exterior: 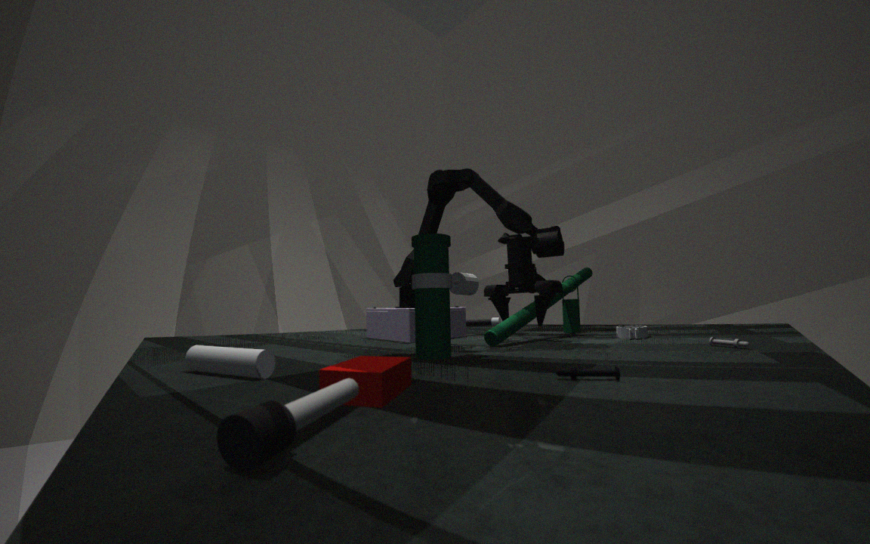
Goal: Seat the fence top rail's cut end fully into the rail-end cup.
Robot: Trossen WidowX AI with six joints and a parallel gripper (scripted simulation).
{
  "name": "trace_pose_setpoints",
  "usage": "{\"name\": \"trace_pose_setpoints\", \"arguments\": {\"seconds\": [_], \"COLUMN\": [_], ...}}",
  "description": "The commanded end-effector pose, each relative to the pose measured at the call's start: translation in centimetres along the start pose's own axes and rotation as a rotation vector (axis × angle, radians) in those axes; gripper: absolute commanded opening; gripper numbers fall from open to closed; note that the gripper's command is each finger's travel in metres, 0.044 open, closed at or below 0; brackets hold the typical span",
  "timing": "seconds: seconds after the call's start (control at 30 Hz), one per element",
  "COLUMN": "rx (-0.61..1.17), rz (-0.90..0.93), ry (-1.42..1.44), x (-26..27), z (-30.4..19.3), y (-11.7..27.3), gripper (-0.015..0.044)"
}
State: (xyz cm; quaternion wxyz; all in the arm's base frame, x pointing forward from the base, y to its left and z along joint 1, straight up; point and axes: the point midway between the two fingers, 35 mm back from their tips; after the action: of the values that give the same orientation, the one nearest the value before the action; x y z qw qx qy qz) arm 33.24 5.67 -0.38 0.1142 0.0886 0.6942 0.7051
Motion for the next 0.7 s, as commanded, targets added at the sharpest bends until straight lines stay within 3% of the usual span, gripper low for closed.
{"name": "trace_pose_setpoints", "arguments": {"seconds": [0.0, 0.23, 0.67], "rx": [0.005, 0.005, 0.005], "rz": [0.003, 0.003, 0.003], "ry": [0.004, 0.004, 0.004], "x": [0.15, 0.15, 0.15], "z": [-0.12, -0.12, -0.12], "y": [-0.44, -0.44, -0.44], "gripper": [0.0414, 0.023, 0.0143]}}
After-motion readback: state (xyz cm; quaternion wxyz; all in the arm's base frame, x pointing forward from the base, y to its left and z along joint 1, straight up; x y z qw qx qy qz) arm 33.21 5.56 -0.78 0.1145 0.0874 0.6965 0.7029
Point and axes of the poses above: the point midway between the two fingers, 35 mm back from their tips, its own y axis back along the fingers, its own x axis across the jaws, z = x × y, and after that the axes turned 13 degrees about -y, right-handed
